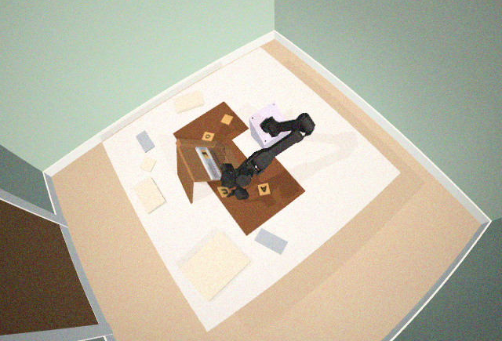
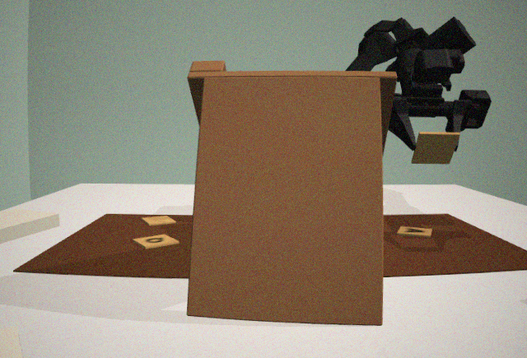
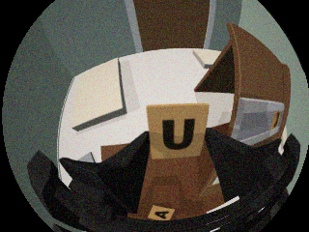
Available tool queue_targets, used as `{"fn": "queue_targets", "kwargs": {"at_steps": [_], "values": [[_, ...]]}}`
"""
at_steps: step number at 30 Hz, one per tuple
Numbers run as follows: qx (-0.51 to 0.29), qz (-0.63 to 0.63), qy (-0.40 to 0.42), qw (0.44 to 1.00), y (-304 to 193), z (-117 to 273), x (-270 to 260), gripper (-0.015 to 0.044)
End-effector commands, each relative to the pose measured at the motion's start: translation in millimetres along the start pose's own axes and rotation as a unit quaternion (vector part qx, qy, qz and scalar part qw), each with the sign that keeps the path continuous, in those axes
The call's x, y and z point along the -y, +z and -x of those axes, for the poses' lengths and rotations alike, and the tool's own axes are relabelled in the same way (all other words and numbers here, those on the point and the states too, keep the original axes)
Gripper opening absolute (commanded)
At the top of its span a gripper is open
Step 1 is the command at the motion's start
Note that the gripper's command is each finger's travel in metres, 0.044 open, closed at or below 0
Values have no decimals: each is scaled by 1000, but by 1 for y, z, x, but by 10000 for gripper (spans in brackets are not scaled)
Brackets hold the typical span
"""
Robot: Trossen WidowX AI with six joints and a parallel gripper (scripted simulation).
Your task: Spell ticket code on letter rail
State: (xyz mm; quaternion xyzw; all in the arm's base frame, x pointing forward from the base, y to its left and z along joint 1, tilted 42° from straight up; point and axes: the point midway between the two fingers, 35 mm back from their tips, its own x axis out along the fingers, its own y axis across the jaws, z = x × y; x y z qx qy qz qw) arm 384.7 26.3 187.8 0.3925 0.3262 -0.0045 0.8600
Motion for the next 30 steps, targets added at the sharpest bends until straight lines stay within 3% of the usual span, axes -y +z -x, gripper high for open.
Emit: {"fn": "queue_targets", "kwargs": {"at_steps": [1, 30], "values": [[1, 2, 2, 1000, 1, 1, 2, 0], [1, 2, 1, 1000, 1, 0, 17, 0]]}}
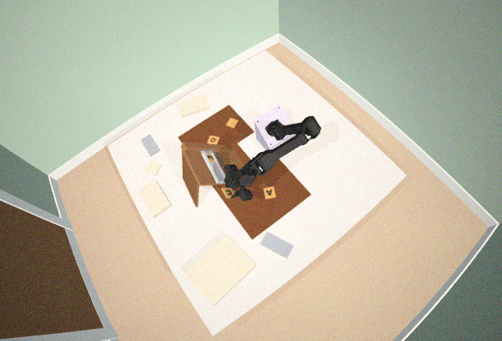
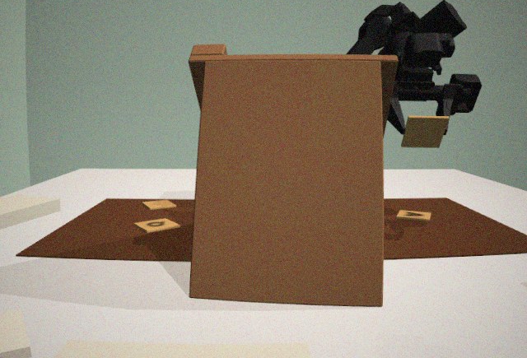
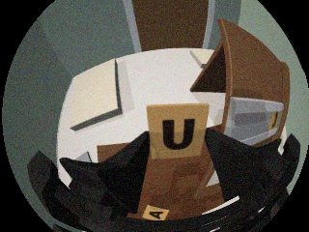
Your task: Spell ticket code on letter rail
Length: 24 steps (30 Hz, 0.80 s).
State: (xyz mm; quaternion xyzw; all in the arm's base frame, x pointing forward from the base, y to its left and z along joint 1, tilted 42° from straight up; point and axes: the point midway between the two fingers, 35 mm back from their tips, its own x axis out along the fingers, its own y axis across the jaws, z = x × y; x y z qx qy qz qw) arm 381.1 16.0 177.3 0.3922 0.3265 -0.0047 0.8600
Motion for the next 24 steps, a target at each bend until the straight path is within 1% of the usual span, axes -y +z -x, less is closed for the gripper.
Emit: {"fn": "queue_targets", "kwargs": {"at_steps": [1, 24], "values": [[1, 2, 2, 1000, 1, 1, 2, 0], [1, 2, 1, 1000, 1, 0, 14, 0]]}}
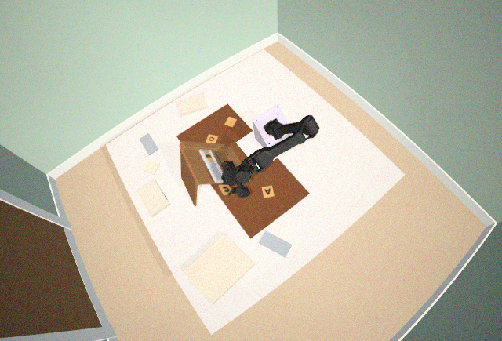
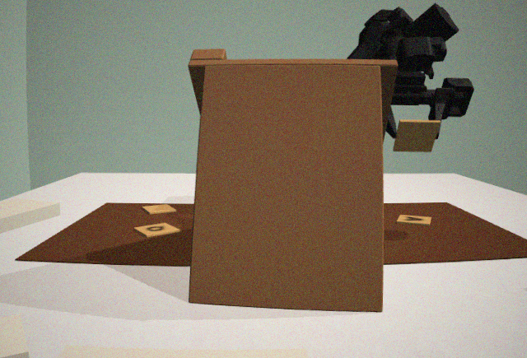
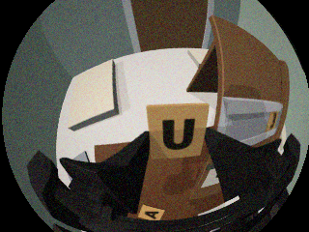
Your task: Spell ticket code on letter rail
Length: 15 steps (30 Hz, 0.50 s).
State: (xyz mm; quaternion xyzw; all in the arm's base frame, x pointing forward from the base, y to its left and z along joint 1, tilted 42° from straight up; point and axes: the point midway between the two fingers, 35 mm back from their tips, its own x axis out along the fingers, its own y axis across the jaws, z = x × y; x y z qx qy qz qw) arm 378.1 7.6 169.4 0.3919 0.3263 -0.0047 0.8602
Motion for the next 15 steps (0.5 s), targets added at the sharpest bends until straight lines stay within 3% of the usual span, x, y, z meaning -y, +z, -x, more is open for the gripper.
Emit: {"fn": "queue_targets", "kwargs": {"at_steps": [1, 15], "values": [[0, 2, 1, 1000, 0, 0, 2, 0], [0, 2, 1, 1000, 0, 0, 9, 0]]}}
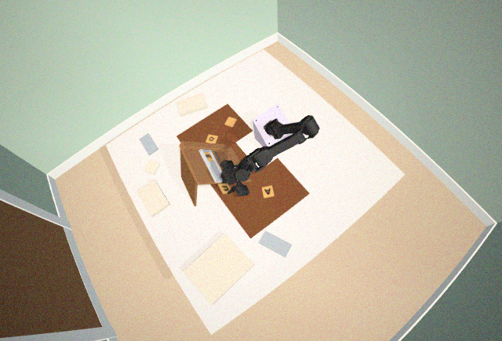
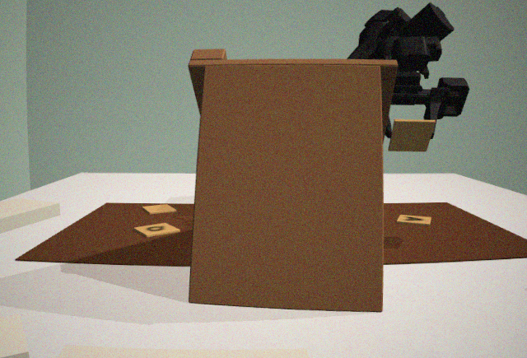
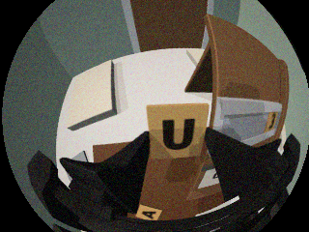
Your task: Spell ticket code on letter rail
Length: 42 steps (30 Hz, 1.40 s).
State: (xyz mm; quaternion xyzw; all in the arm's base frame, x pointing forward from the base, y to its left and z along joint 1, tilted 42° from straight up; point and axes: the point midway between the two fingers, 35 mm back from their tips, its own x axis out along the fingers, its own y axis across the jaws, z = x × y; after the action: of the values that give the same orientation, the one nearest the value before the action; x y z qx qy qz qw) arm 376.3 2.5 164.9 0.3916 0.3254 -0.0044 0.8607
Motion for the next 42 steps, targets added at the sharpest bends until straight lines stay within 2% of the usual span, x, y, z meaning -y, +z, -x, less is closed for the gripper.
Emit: {"fn": "queue_targets", "kwargs": {"at_steps": [1, 42], "values": [[-1, 2, 1, 1000, 0, 0, 3, 0], [-1, 2, 0, 1000, 0, -1, 24, 0]]}}
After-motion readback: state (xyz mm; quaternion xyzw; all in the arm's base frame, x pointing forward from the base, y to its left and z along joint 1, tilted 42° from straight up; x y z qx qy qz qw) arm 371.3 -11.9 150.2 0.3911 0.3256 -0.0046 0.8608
